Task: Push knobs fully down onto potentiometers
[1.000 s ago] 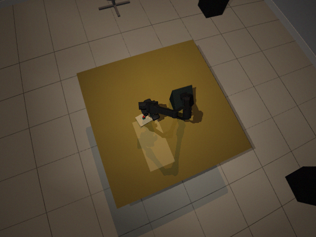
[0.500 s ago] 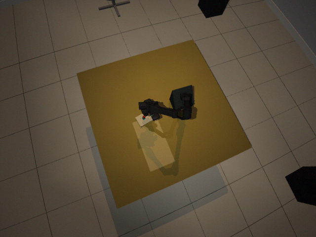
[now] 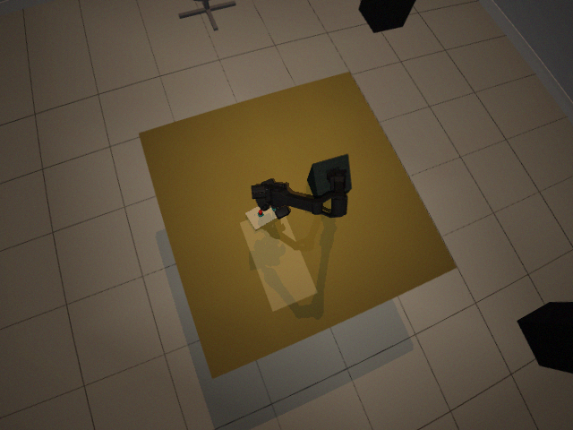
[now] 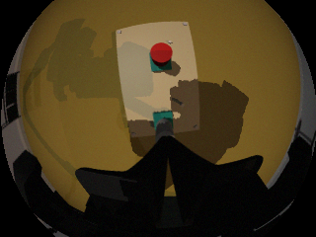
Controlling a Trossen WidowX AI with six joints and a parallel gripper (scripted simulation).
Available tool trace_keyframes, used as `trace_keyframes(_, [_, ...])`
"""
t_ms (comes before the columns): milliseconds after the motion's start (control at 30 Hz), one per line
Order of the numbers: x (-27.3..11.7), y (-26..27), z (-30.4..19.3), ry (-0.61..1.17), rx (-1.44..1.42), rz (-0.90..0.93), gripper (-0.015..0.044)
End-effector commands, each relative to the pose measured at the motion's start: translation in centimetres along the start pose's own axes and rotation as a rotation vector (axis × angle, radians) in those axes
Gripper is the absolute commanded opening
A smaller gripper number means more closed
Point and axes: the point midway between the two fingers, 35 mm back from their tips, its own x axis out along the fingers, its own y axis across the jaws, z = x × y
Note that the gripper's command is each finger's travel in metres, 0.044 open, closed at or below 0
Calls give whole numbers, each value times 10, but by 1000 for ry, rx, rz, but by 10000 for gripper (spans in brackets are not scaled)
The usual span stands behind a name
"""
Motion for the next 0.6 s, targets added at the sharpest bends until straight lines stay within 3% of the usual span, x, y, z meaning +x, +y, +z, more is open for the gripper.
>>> trace_keyframes(0, [5, 2, 1, 3, -8, 1, 0])
trace_keyframes(567, [7, 2, 1, 3, -8, 2, 0])
